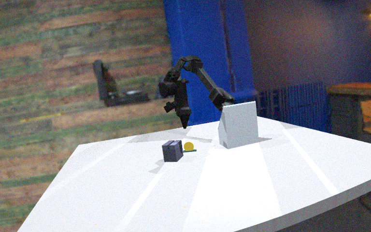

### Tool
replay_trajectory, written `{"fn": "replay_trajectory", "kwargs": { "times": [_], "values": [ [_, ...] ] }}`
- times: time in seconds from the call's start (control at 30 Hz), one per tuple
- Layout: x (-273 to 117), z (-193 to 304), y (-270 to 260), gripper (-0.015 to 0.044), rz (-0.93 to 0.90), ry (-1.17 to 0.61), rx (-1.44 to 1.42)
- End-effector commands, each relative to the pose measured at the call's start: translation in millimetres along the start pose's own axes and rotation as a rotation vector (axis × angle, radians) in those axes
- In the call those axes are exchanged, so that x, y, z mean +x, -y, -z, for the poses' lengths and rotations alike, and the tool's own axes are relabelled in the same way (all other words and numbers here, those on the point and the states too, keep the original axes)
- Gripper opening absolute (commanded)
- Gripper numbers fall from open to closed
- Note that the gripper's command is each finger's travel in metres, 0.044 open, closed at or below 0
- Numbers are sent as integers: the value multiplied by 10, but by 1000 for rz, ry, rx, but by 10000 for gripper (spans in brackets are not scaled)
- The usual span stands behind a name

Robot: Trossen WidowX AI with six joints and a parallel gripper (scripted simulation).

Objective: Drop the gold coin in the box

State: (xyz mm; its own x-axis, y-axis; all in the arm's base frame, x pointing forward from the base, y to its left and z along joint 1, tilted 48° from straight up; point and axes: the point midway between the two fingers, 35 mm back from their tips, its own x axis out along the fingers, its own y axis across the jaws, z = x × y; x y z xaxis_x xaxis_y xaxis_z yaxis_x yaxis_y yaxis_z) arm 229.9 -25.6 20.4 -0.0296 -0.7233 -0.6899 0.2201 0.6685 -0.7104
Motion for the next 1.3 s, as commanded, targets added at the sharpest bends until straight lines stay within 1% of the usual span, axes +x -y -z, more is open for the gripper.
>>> {"fn": "replay_trajectory", "kwargs": {
  "times": [0.0,0.2,0.33,0.43,0.53,1.27],
  "values": [
    [60,37,198,161,23,-17,185],
    [78,104,228,161,22,-17,185],
    [391,110,238,161,24,-17,185],
    [422,111,240,161,24,-17,185],
    [549,110,238,161,25,-16,185],
    [861,100,227,161,22,-17,184]
  ]
}}
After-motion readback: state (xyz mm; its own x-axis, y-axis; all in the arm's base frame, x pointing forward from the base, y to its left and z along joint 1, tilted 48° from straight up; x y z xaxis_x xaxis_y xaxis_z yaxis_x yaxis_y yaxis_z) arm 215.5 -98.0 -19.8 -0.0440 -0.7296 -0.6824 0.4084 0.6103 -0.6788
